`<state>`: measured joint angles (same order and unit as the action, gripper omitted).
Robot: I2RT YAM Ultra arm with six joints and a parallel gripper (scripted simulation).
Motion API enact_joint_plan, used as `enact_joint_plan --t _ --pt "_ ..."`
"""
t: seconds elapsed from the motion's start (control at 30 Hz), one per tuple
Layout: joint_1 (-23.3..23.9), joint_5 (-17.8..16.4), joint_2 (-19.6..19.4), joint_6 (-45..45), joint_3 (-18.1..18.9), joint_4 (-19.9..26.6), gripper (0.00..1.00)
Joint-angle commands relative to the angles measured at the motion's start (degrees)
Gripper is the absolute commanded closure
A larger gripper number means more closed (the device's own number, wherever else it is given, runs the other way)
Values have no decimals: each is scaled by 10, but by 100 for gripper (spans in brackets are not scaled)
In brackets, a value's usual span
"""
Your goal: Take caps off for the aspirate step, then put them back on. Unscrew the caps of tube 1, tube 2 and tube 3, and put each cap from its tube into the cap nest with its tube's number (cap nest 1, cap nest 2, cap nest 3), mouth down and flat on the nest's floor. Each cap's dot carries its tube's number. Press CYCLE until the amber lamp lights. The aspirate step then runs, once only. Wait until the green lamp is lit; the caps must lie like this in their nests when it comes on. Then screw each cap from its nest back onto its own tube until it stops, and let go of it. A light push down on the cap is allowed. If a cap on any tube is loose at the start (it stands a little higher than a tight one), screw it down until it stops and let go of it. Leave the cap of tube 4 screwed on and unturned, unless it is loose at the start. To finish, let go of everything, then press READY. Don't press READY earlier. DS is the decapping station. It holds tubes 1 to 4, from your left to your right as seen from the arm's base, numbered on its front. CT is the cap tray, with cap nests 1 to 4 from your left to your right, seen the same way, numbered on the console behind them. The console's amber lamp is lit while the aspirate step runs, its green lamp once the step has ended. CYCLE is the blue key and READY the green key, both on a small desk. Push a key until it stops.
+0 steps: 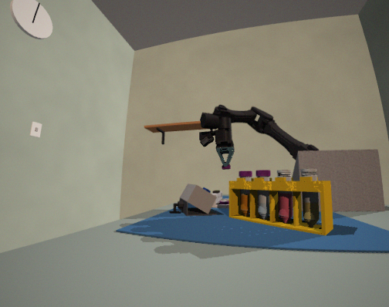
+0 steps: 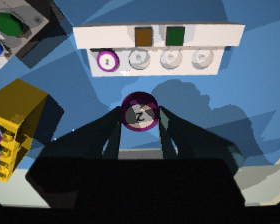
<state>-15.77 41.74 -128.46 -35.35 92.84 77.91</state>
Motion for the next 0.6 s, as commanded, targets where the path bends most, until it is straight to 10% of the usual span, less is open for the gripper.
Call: enact_joint_plan --t 0.0,0.57 --pt "-15 4 3 4 3 0 100" --pt "63 30 6 105 -125 -195 100"
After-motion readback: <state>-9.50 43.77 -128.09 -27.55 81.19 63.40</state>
